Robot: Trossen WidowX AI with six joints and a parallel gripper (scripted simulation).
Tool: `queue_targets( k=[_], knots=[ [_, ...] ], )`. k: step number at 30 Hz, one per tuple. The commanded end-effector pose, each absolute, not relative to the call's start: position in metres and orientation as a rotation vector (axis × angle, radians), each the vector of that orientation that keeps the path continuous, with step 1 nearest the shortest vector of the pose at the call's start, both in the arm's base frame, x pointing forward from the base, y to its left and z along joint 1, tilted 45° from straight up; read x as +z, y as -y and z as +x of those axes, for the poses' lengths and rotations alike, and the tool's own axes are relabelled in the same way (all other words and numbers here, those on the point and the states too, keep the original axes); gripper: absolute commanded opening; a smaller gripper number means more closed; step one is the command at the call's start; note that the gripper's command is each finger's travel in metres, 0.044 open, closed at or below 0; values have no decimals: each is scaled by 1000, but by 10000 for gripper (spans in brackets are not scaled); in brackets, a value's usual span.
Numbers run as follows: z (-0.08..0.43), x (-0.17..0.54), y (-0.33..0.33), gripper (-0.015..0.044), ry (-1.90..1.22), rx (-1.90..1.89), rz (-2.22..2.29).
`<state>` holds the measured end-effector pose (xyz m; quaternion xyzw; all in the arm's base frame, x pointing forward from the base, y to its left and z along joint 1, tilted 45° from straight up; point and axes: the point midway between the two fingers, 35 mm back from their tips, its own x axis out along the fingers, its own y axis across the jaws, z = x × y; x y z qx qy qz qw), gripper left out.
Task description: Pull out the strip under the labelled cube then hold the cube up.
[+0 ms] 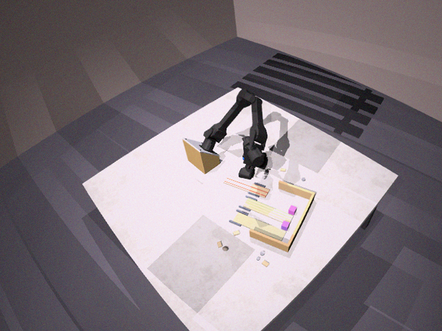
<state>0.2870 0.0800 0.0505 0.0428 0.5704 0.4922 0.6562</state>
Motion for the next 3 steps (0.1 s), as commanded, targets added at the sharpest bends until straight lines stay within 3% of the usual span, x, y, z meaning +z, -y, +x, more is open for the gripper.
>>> queue_targets(
  k=[1,3],
  knots=[
    [288,52,-79,0,-1288,1114,88],
    [288,52,-79,0,-1288,1114,88]
  ],
)
